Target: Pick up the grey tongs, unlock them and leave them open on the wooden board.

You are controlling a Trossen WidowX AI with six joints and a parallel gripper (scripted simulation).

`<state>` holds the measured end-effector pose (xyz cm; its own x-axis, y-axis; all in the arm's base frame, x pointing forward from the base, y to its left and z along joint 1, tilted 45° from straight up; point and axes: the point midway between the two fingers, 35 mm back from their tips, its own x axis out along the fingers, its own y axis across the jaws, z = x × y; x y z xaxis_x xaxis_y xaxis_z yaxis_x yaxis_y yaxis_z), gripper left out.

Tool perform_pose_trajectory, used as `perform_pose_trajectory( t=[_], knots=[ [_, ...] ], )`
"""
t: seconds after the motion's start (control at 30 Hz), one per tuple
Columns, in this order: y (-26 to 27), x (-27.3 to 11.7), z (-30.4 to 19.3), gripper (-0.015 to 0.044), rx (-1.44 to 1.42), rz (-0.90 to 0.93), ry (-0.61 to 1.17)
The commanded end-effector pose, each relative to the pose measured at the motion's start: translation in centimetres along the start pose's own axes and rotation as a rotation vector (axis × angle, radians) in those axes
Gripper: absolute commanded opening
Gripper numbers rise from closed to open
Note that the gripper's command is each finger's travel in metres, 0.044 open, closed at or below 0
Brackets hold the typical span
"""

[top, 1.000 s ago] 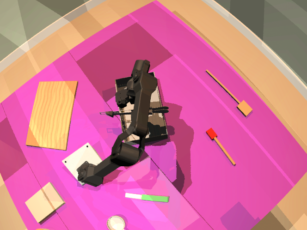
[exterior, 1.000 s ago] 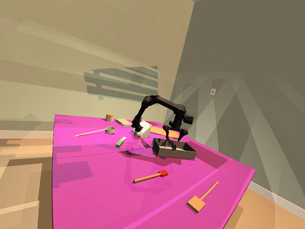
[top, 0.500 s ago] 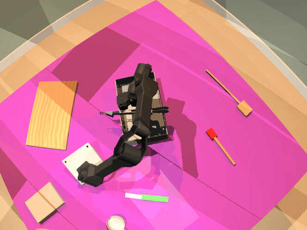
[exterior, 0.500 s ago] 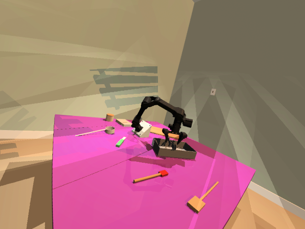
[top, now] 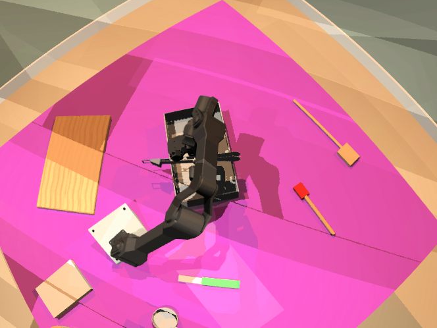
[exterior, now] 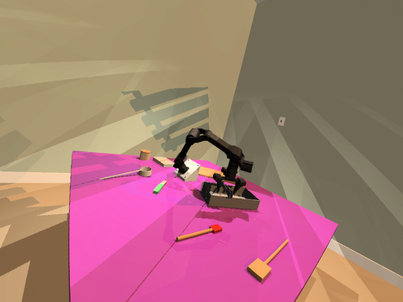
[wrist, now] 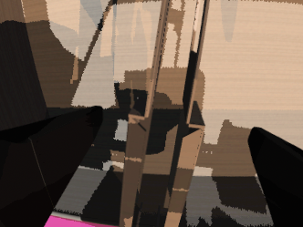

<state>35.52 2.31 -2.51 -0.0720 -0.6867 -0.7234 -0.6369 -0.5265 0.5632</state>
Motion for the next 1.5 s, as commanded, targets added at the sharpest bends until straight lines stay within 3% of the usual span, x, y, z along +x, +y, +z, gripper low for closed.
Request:
perform_pose_trajectory(
  t=[0.0, 0.2, 0.57, 1.2, 1.4, 1.47],
  knots=[
    [0.2, 0.8, 0.1, 0.044, -0.008, 0.008, 0.001],
    [0.3, 1.4, 0.1, 0.044, -0.008, 0.009, 0.001],
    [0.1, 1.0, 0.0, 0.0151, 0.0, 0.003, -0.001],
    [0.1, 1.0, 0.0, 0.0025, 0.0, 0.003, -0.001],
    [0.1, 0.8, 0.0, -0.0133, -0.001, 0.002, 0.0],
    [-0.1, -0.3, -0.1, -0.015, -0.007, 0.0, 0.001]
  ],
)
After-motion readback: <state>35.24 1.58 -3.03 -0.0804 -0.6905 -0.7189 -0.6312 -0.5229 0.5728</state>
